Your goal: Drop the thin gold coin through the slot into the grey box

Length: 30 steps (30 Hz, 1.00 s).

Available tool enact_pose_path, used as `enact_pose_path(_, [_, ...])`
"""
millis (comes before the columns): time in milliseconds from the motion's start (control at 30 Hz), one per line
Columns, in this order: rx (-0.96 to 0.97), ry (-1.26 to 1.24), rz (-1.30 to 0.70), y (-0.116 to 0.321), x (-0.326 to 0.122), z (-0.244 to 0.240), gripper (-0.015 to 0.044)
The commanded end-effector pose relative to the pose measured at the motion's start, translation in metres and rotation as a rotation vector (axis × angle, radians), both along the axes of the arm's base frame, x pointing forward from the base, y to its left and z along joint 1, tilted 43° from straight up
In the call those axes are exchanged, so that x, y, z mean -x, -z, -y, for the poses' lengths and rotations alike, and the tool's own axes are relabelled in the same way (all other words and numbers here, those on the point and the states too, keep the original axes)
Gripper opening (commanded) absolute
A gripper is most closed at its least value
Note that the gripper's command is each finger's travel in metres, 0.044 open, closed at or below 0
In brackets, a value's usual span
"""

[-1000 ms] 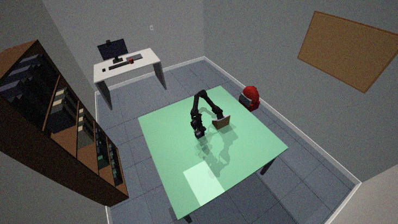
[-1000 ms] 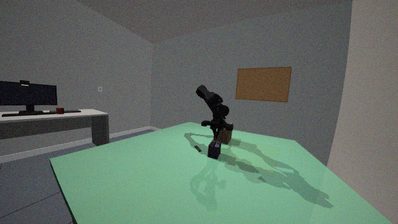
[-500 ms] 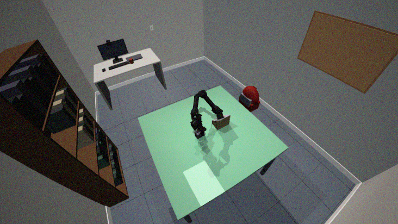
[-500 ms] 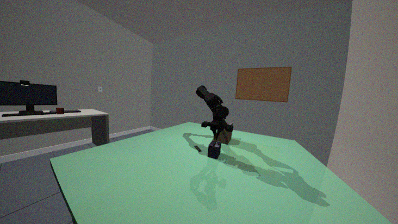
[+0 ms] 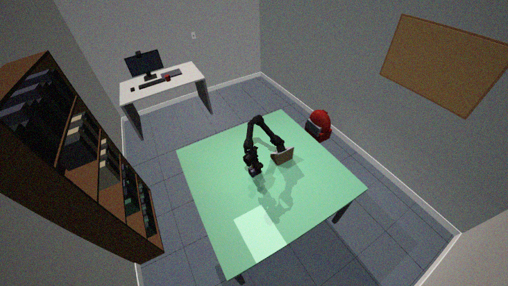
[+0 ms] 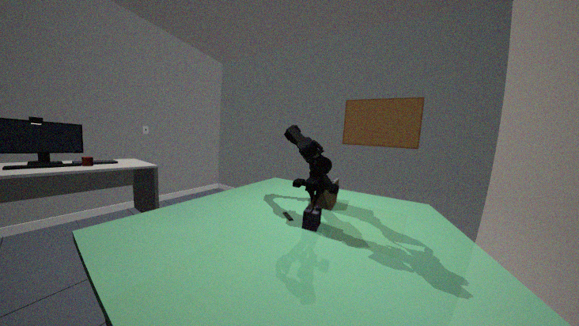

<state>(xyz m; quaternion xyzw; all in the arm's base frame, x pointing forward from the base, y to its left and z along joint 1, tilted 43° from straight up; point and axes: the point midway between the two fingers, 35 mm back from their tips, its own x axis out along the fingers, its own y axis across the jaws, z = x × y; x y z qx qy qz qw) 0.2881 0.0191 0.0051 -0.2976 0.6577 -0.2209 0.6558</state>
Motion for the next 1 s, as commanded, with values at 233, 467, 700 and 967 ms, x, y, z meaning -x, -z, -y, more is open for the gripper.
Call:
enact_pose_path(233, [0.0, 0.0, 0.0, 0.002, 0.0, 0.002, 0.0053])
enact_pose_path(467, [0.0, 0.0, 0.0, 0.002, 0.0, 0.002, 0.0161])
enact_pose_path(700, [0.0, 0.0, 0.0, 0.002, 0.0, 0.002, 0.0187])
enact_pose_path(967, [0.0, -0.001, -0.001, -0.012, 0.001, -0.011, 0.0397])
